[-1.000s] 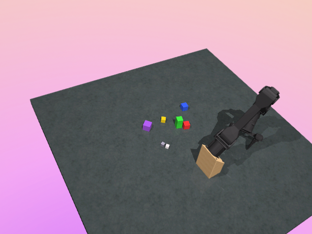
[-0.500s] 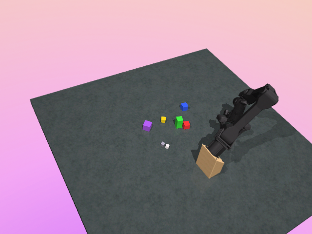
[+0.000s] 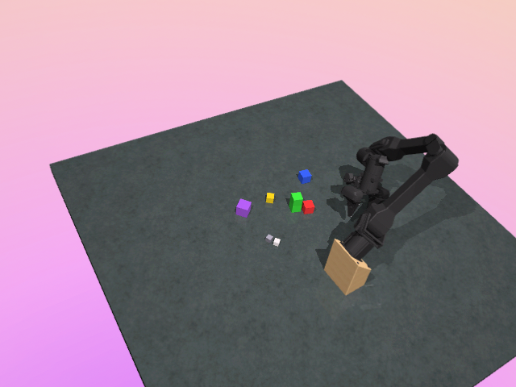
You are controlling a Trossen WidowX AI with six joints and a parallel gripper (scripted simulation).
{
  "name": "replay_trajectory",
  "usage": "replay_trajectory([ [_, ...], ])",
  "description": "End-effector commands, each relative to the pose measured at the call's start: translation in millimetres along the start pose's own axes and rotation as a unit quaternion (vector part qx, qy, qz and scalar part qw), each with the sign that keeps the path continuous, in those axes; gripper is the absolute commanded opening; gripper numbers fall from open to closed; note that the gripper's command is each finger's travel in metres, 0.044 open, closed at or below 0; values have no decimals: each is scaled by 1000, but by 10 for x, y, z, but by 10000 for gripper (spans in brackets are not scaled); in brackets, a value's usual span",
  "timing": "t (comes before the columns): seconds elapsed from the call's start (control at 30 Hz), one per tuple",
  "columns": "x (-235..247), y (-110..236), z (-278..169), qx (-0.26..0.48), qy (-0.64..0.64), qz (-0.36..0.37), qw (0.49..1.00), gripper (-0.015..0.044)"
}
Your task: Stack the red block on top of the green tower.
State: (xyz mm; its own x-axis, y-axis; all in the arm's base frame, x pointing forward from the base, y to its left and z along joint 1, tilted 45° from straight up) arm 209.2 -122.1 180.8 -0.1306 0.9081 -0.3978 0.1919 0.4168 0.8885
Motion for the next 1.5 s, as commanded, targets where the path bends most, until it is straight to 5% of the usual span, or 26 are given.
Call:
replay_trajectory([
  [0.0, 151, 10, 103, -2, 66, -14, 998, 440],
  [0.5, 843, 163, 502, -7, 310, -103, 945, 440],
  [1.07, 1876, 326, 707, -4, 561, -233, 794, 440],
  [1.47, 1806, 45, 808, -4, 570, -238, 787, 440],
])
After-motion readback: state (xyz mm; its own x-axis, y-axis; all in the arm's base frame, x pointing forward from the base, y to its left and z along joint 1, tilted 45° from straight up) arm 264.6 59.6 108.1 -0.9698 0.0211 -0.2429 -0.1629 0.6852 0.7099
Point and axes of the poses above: the point midway between the two fingers, 35 mm back from their tips, its own y axis back along the fingers, its own x axis across the jaws, z = x × y, the point moved 9 cm from there along y, back along the fingers, and after that the axes turned 2 degrees about y, right-handed, at the moved point
